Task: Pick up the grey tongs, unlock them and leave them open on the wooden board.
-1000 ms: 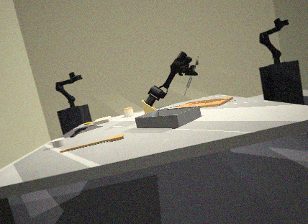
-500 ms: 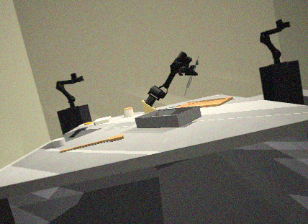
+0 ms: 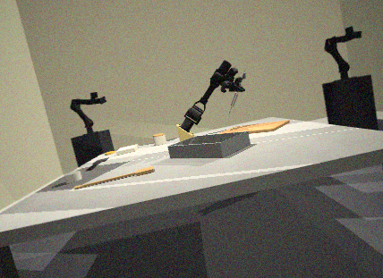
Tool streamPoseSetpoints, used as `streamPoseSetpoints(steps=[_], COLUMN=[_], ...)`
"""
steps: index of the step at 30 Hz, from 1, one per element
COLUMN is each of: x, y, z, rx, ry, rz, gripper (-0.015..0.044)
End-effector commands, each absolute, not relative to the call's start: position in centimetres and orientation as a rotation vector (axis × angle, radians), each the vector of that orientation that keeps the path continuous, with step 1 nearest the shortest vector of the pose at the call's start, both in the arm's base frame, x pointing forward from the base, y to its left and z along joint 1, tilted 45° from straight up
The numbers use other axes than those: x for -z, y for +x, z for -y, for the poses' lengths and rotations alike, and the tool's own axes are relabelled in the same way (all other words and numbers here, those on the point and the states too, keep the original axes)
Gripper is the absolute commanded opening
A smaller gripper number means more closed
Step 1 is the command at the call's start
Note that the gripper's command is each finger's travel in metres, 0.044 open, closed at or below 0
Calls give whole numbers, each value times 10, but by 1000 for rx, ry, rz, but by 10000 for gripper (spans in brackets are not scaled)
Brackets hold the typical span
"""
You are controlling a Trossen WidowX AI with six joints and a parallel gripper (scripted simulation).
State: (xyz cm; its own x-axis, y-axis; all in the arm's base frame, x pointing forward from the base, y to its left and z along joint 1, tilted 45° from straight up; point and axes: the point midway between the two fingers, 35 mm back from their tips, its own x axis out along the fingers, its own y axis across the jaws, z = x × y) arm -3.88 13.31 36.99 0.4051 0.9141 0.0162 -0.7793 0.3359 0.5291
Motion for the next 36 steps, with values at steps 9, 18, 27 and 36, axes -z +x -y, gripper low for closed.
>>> streamPoseSetpoints(steps=[9,18,27,36], x=[-379,-383,-385,-386], y=[-31,-24,-17,-10], z=[-121,-115,-113,-113], rx=[-1152,-1169,-1187,-1198], ry=[553,574,575,565], rz=[-407,-490,-572,-658], gripper=[-150,-150,-150,-150])
